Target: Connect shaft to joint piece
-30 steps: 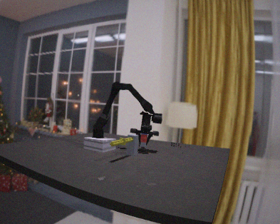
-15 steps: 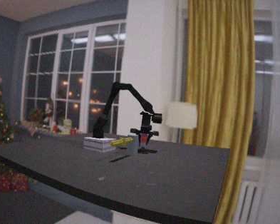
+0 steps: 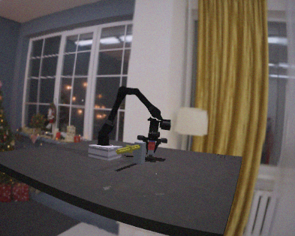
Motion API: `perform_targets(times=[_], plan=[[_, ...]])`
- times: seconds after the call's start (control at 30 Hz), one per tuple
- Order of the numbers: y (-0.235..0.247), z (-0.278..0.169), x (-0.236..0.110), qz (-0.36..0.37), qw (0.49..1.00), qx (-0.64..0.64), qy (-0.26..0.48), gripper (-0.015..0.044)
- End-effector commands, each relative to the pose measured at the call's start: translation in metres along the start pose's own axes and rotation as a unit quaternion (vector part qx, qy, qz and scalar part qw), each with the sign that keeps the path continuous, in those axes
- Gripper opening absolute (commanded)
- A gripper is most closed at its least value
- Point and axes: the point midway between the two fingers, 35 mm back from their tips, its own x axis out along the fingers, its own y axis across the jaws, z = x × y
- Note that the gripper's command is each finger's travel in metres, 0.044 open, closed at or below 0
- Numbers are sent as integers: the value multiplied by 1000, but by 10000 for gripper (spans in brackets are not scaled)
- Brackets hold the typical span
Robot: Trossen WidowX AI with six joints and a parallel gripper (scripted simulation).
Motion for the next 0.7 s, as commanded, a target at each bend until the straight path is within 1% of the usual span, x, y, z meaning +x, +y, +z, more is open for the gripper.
perform_targets(times=[0.0, 0.67], plan=[[0, 0, 0, 0, 1000, 2, -2, 0], [0, 0, 0, 0, 1000, 2, 0, 0]])
